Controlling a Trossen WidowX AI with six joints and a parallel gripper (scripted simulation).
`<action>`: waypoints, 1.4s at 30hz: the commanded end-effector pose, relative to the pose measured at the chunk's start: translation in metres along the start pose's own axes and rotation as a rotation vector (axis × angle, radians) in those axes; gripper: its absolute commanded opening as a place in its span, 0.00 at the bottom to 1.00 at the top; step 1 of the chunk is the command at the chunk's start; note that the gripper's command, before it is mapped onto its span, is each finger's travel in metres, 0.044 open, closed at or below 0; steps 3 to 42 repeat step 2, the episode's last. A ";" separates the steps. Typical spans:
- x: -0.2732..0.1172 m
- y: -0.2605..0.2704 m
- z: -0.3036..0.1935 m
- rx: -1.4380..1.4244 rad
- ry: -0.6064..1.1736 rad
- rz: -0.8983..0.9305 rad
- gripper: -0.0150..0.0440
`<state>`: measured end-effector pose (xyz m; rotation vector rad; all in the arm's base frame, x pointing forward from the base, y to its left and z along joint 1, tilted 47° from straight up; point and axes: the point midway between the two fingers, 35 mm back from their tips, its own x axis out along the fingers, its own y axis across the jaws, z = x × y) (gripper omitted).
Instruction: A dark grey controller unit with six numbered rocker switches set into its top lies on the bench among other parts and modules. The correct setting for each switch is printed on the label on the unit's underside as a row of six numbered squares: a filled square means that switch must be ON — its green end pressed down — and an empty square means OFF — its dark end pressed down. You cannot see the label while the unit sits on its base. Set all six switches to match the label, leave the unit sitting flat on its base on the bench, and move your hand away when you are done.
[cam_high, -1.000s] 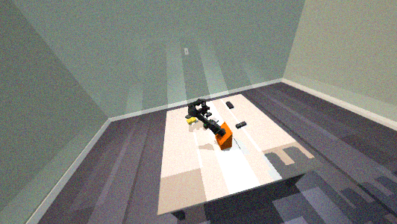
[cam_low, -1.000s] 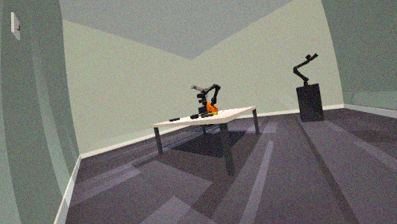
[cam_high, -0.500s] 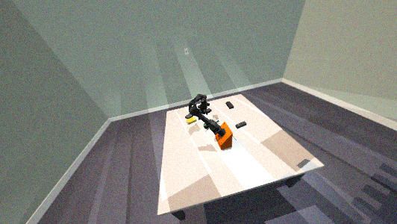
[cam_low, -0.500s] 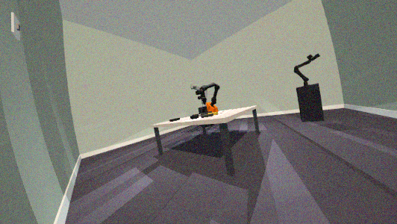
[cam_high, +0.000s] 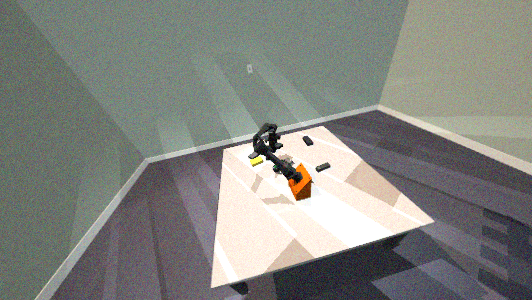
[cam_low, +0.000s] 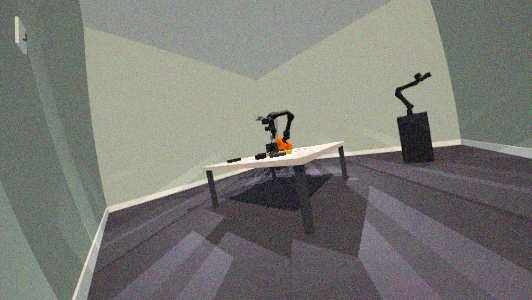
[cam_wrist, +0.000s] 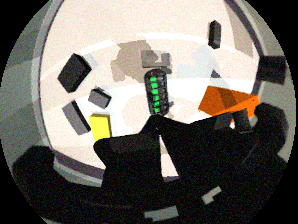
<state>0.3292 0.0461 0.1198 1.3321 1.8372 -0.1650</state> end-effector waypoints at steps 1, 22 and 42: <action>-0.001 0.000 0.000 -0.007 -0.004 -0.003 0.25; -0.001 0.000 0.000 -0.007 -0.004 -0.003 0.25; -0.001 0.000 0.000 -0.007 -0.004 -0.003 0.25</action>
